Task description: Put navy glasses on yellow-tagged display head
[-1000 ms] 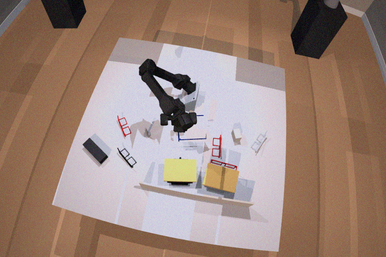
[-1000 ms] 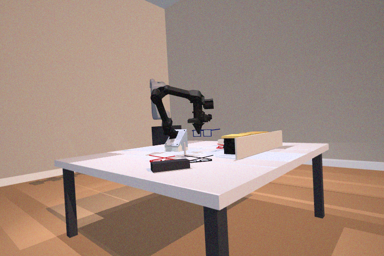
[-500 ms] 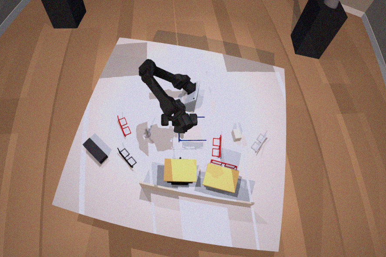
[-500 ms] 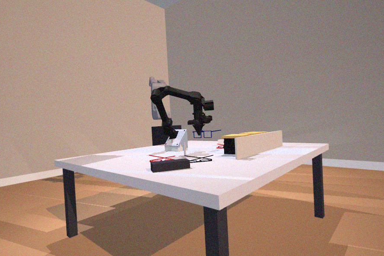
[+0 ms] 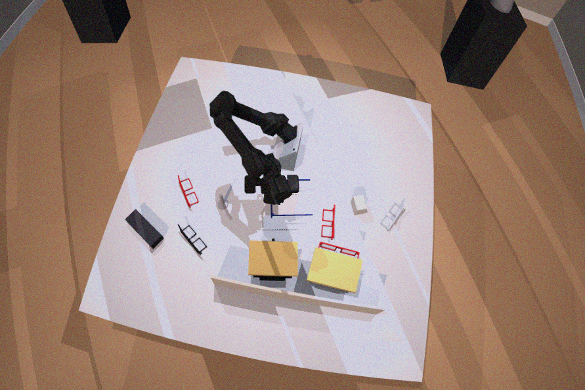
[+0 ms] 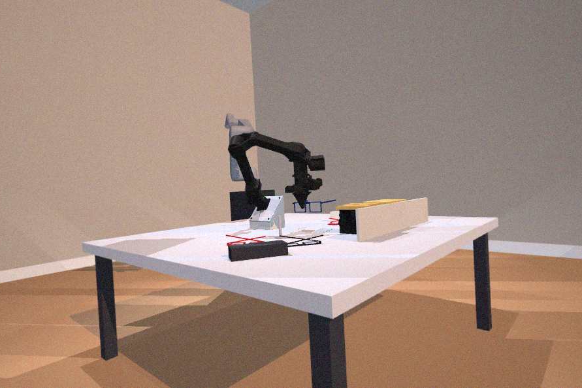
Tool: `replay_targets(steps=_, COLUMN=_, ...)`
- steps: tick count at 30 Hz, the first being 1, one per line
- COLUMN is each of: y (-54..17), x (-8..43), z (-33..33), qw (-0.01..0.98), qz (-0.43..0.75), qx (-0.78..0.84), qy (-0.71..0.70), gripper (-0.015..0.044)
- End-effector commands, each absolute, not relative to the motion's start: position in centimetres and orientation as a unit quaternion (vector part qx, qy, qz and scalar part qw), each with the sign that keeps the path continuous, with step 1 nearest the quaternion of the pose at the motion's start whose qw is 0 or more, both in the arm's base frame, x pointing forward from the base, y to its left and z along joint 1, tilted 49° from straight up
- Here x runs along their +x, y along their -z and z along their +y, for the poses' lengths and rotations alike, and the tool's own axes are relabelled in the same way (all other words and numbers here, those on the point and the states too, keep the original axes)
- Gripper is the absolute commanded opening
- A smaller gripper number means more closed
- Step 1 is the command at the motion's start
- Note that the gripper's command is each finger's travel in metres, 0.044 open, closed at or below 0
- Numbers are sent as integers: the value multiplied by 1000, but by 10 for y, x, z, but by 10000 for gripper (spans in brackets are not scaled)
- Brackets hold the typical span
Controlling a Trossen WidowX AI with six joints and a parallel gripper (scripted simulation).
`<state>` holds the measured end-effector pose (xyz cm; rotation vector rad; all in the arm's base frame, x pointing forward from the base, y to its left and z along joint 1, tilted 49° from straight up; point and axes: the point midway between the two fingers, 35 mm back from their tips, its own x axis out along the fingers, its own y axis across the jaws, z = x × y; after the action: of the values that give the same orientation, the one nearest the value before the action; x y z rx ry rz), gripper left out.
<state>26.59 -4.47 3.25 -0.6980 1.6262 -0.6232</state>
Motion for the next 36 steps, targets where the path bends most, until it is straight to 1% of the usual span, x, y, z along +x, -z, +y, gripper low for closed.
replay_targets(steps=1, y=-30, x=265, z=-48, qw=590, qz=699, qx=-303, qy=267, gripper=0)
replay_targets(steps=36, y=-8, x=262, z=-73, qw=590, qz=699, qx=-304, qy=267, gripper=0)
